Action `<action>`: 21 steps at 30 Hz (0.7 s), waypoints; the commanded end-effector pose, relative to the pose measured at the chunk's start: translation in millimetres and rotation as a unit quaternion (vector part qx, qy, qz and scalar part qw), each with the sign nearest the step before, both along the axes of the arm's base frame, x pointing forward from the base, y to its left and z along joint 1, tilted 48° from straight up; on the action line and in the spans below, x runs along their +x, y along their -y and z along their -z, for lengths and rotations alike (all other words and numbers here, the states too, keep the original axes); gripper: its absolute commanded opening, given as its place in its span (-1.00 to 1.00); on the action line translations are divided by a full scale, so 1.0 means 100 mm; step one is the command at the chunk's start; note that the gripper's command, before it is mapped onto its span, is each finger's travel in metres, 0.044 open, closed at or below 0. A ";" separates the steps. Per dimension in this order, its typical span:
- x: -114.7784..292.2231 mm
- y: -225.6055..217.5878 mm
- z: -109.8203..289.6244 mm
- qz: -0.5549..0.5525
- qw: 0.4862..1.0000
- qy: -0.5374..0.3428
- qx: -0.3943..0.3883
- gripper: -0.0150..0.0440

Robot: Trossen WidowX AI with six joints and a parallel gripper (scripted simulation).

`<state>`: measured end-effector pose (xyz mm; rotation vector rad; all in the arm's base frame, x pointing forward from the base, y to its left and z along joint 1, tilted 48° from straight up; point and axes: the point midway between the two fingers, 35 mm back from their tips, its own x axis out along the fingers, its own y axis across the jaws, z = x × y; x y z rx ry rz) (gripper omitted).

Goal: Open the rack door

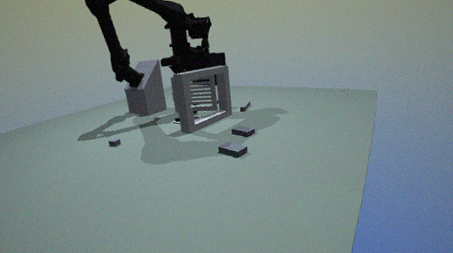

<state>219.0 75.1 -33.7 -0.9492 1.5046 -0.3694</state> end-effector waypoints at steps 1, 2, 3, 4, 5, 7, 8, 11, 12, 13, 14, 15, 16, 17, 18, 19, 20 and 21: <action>-0.01 -0.07 0.07 0.029 0.999 0.032 0.007 -0.42; -0.01 -0.08 0.08 0.034 0.999 0.037 0.008 -0.42; -0.01 -0.10 0.10 0.040 0.998 0.043 0.008 -0.42; -0.01 -0.11 0.11 0.045 0.998 0.049 0.009 -0.42; -0.01 -0.13 0.13 0.050 0.997 0.055 0.010 -0.42; -0.01 -0.16 0.16 0.061 0.996 0.066 0.012 -0.42; -0.01 -0.17 0.18 0.066 0.995 0.072 0.013 -0.42; -0.01 -0.22 0.23 0.082 0.993 0.089 0.015 -0.42; -0.01 -0.23 0.24 0.087 0.992 0.095 0.016 -0.42; 0.00 -0.25 0.26 0.092 0.990 0.101 0.017 -0.42; 0.00 -0.26 0.27 0.098 0.989 0.106 0.018 -0.42; 0.00 -0.28 0.29 0.103 0.988 0.113 0.018 -0.42; 0.01 -0.30 0.31 0.110 0.987 0.120 0.019 -0.42; 0.01 -0.32 0.33 0.116 0.985 0.126 0.020 -0.42; 0.01 -0.33 0.34 0.122 0.983 0.133 0.021 -0.42; 0.02 -0.35 0.36 0.127 0.982 0.139 0.022 -0.42; 0.02 -0.37 0.38 0.133 0.980 0.145 0.023 -0.42; 0.03 -0.38 0.40 0.139 0.978 0.152 0.024 -0.42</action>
